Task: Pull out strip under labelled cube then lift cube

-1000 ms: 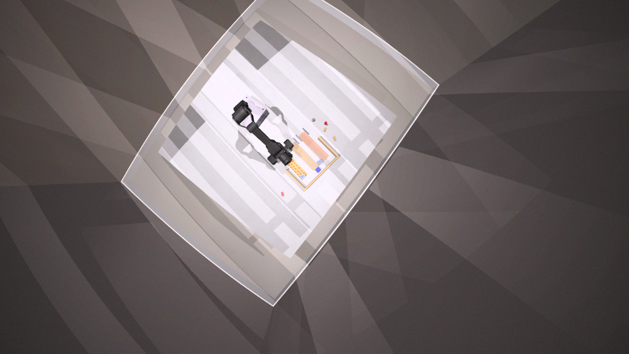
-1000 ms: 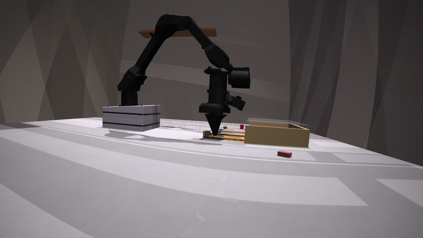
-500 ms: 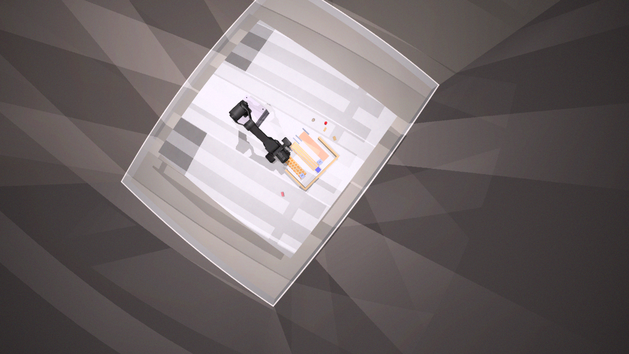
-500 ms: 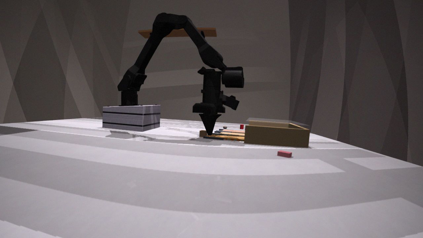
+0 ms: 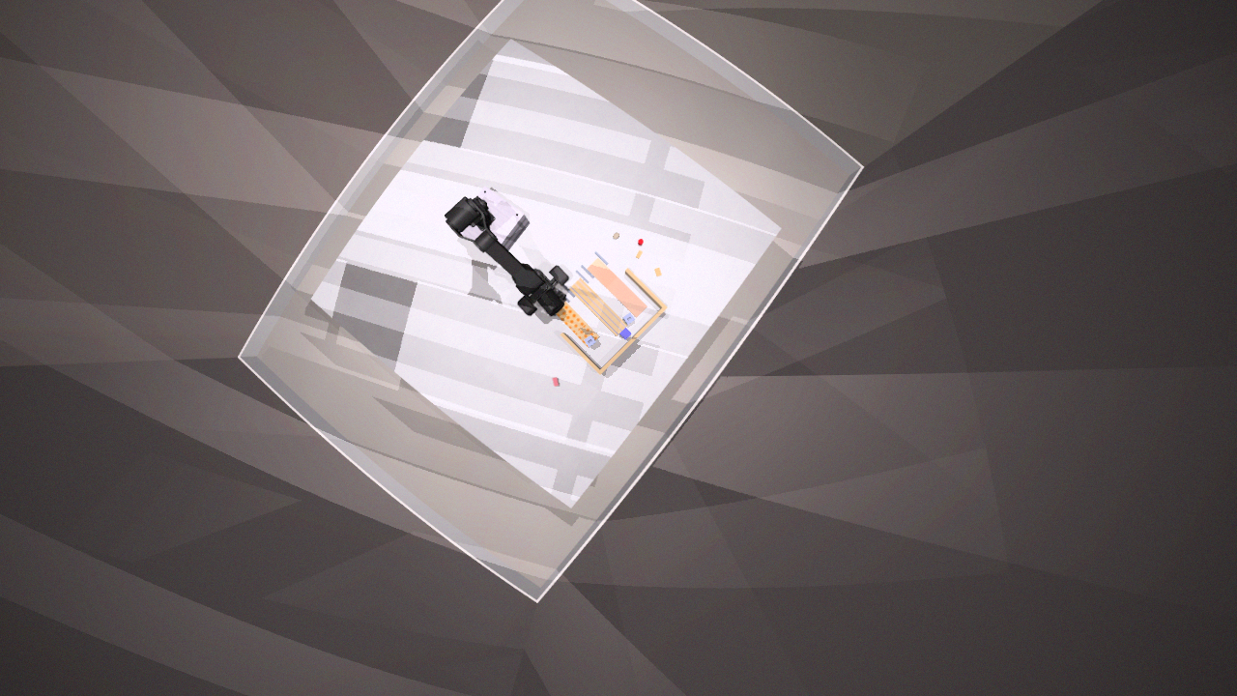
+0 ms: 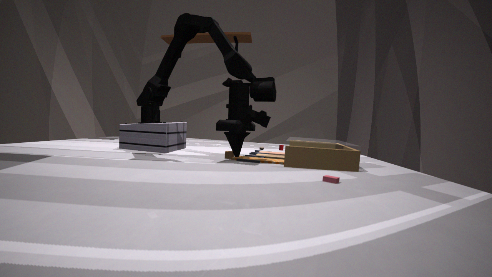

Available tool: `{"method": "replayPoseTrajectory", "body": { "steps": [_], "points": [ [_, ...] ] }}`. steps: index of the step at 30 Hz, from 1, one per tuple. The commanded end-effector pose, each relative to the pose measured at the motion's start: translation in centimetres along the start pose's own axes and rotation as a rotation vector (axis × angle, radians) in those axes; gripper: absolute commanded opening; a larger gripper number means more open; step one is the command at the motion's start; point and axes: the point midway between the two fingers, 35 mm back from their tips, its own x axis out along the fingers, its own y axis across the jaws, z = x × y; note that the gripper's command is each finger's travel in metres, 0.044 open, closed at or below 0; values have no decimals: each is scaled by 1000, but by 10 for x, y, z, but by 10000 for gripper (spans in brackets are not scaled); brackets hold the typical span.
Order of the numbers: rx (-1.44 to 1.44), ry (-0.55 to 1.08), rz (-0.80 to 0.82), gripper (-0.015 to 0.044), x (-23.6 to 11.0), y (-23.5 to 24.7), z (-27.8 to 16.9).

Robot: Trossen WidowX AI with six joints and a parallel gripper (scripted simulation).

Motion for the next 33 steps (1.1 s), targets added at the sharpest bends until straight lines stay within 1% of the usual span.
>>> {"method": "replayPoseTrajectory", "body": {
  "steps": [1,33],
  "points": [
    [-6,21,-2,0,4,0,-12],
    [-6,25,-2,0,6,-2,-60]
  ]
}}
